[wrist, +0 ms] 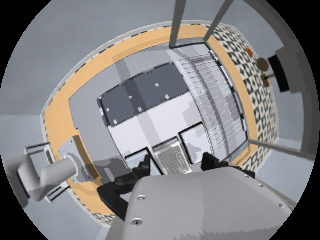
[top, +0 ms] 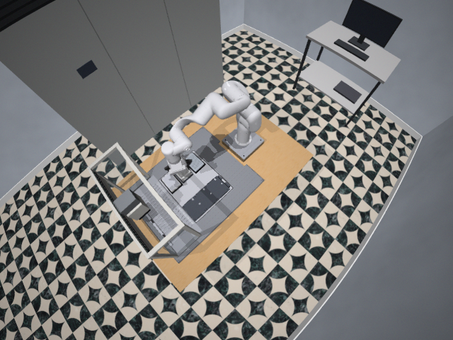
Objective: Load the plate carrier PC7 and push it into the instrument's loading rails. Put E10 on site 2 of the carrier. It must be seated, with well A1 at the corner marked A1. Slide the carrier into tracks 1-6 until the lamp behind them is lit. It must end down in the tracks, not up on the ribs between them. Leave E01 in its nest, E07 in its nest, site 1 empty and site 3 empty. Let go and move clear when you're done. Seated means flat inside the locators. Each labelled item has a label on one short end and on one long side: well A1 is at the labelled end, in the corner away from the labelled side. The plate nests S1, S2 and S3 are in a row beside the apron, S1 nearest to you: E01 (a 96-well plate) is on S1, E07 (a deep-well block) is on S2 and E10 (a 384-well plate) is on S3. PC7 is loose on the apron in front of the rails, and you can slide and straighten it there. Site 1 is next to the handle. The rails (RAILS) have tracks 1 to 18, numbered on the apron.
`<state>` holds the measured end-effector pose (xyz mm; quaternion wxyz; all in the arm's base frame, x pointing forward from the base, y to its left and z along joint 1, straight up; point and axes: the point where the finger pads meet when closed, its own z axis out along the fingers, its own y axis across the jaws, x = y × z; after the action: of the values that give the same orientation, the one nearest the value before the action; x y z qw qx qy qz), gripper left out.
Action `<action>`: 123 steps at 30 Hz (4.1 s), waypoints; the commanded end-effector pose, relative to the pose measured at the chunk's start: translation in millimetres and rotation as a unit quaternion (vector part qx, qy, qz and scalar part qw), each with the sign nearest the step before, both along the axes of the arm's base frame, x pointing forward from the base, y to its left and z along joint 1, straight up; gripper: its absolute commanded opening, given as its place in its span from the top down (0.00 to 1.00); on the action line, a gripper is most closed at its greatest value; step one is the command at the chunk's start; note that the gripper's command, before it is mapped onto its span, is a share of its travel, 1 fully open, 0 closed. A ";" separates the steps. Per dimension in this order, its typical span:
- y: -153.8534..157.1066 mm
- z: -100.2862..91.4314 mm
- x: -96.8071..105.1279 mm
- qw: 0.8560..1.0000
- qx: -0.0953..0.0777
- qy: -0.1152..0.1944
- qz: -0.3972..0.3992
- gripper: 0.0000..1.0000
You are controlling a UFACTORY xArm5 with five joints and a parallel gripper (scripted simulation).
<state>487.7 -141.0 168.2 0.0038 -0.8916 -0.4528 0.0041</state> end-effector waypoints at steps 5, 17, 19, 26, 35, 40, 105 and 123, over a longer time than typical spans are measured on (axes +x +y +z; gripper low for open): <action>-22.1 -14.2 21.9 0.993 0.000 -0.004 0.115 0.00; -61.1 -42.7 57.5 0.976 -0.001 -0.006 0.216 0.00; -61.1 -42.7 57.5 0.976 -0.001 -0.006 0.216 0.00; -83.8 -59.3 78.3 0.976 -0.001 -0.006 0.216 0.00; -86.1 -61.0 80.4 0.976 -0.001 -0.006 0.216 0.00; -86.1 -61.0 80.4 0.976 -0.001 -0.006 0.216 0.00; -85.6 -151.1 80.6 0.976 -0.001 -0.006 0.216 0.00; -85.5 -155.6 80.6 0.976 -0.001 -0.006 0.216 0.00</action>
<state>566.9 -225.9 11.7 0.0015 -0.7729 -0.6345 0.0008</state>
